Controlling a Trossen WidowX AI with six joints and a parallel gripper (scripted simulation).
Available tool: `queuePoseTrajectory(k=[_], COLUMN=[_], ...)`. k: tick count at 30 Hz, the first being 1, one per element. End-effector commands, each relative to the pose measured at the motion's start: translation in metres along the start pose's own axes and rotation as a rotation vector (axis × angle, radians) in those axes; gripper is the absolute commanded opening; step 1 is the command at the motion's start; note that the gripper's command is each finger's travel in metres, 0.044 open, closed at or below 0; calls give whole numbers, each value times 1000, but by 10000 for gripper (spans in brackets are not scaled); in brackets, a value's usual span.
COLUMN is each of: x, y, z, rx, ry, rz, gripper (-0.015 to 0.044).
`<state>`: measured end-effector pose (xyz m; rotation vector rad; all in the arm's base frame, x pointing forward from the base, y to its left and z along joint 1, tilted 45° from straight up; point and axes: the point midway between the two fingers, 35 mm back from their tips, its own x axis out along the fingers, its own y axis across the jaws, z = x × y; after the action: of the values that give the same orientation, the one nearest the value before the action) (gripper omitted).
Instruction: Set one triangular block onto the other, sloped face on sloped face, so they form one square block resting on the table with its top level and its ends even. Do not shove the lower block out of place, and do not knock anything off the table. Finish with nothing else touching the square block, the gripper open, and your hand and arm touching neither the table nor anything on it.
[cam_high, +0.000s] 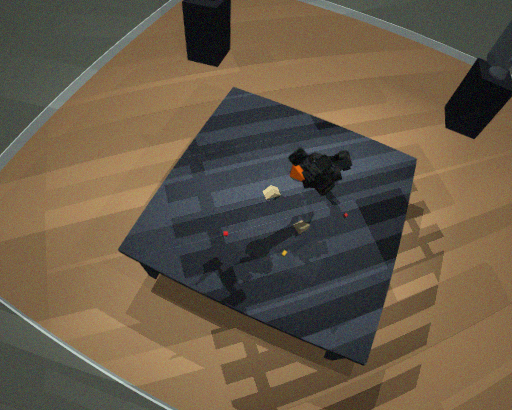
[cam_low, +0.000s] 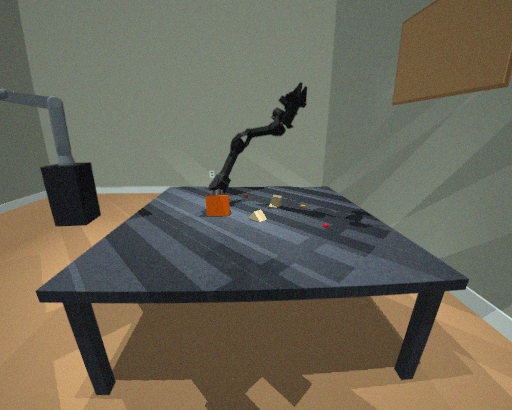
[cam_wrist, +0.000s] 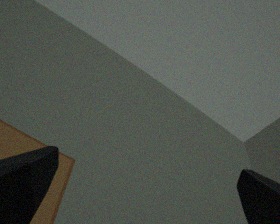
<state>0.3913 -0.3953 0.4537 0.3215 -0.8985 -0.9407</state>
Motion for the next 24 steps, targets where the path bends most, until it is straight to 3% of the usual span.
queuePoseTrajectory(k=[1,13,24], x=[-41,-100,-188], y=[-46,-90,-139], z=[-52,-83,-103], rx=[-779,-1306,-1708], ry=[380,671,933], rz=[101,339,757], gripper=[440,440,440])
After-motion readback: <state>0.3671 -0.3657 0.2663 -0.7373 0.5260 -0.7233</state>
